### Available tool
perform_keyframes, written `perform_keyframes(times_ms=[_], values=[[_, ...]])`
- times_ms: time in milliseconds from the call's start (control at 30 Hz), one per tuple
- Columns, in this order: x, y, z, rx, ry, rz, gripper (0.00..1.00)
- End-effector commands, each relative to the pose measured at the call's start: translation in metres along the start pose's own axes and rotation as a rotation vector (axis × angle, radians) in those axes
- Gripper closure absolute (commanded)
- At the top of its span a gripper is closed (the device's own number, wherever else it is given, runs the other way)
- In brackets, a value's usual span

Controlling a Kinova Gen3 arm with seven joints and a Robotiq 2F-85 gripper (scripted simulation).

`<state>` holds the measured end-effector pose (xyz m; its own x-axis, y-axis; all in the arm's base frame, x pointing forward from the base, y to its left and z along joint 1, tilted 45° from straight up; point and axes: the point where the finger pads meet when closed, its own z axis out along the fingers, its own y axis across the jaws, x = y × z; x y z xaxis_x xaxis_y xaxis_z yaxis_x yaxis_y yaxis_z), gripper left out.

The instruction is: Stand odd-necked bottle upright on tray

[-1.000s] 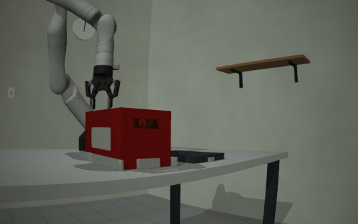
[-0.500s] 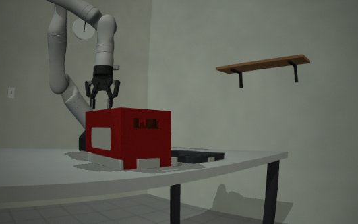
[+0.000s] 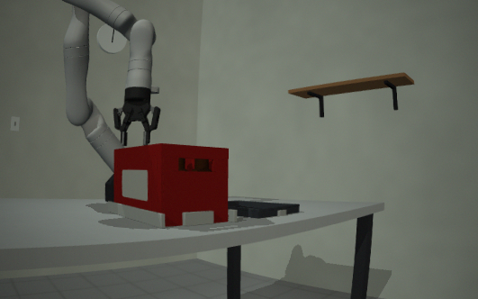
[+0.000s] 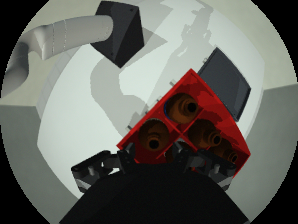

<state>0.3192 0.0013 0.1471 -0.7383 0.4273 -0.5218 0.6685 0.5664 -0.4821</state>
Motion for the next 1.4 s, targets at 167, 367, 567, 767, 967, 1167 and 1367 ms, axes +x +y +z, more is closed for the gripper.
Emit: perform_keyframes(times_ms=[167,367,567,767,967,1167,1367], values=[[0.0,0.0,0.0,-0.001,0.0,0.0,0.36],[0.0,0.0,0.0,-0.001,0.0,0.0,0.36],[0.0,0.0,0.0,-0.001,0.0,0.0,0.36],[0.0,0.0,0.003,-0.001,0.0,0.0,0.36],[0.0,0.0,0.006,-0.001,0.0,0.0,0.36],[0.0,0.0,0.012,-0.001,0.0,0.0,0.36],[0.0,0.0,0.02,-0.001,0.0,0.0,0.36]])
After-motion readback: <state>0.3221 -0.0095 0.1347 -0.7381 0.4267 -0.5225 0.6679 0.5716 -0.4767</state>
